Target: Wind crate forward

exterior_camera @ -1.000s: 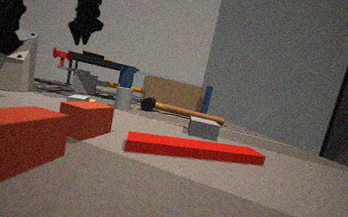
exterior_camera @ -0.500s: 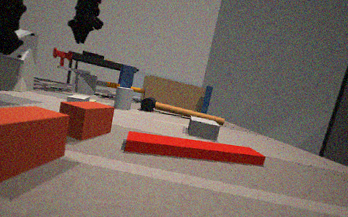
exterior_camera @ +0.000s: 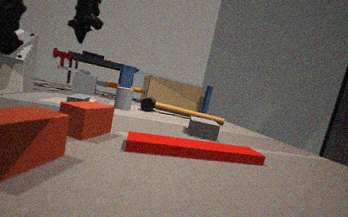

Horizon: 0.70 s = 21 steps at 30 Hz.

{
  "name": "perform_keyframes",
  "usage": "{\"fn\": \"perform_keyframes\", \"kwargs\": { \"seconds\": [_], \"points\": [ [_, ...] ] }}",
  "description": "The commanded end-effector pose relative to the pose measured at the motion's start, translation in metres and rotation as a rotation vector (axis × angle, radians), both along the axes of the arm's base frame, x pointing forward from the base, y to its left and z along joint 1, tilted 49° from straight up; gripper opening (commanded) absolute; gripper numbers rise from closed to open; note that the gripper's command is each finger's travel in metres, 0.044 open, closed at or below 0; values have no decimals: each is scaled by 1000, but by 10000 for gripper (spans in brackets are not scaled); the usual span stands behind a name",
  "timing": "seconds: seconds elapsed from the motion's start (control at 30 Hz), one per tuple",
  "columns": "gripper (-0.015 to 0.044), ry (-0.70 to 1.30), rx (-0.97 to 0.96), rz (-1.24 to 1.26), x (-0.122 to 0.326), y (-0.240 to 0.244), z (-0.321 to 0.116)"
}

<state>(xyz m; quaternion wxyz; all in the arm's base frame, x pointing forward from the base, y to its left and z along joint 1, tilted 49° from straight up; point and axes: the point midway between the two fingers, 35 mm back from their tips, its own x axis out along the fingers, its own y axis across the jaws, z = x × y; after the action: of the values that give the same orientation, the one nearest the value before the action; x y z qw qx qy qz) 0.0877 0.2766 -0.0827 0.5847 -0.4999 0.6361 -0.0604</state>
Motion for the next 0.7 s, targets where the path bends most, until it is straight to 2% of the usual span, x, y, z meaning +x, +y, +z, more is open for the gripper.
{"fn": "perform_keyframes", "kwargs": {
  "seconds": [0.0,0.67],
  "points": [
    [0,0,2,1,0,1,0],
    [0,4,-11,-7,1,2,1]
  ]
}}
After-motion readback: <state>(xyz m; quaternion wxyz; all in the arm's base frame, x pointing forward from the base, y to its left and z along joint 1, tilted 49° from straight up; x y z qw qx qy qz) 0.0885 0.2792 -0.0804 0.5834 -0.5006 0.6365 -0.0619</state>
